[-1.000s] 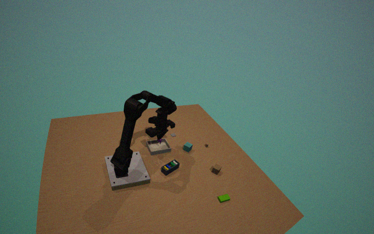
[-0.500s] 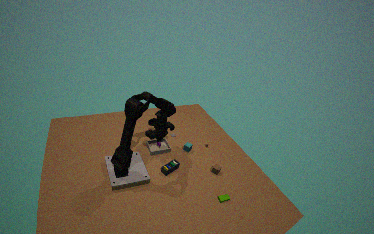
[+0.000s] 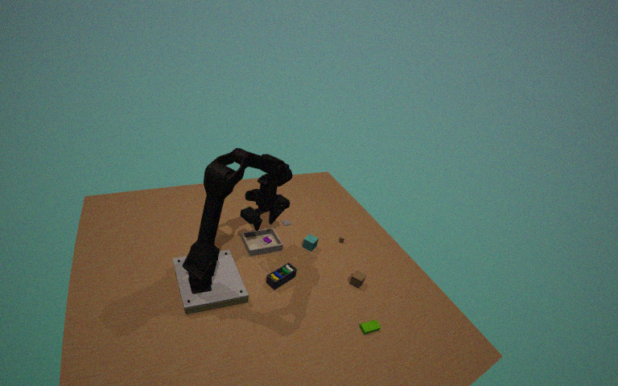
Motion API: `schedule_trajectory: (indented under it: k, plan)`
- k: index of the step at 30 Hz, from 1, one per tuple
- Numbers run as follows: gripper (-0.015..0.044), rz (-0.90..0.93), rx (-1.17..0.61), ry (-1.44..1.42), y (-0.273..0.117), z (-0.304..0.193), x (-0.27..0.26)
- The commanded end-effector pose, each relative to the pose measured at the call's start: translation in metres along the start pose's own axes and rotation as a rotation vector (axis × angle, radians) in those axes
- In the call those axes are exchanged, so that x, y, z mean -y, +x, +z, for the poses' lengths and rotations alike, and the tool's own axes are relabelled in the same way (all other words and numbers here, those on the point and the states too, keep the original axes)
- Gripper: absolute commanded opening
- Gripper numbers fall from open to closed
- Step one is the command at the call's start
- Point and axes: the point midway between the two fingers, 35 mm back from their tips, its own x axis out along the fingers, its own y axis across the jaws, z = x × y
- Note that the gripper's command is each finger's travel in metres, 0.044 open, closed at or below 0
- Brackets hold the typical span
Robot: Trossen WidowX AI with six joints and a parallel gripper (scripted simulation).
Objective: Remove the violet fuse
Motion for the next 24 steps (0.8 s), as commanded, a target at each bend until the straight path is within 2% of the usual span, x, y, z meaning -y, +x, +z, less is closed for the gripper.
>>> schedule_trajectory:
  k: [1,24]
  plan:
    - [0.0330,-0.005,0.004,0.007,-0.0098,0.0004,0.0002]
    - [0.0330,-0.003,0.001,0.001,-0.0077,-0.0001,-0.0001]
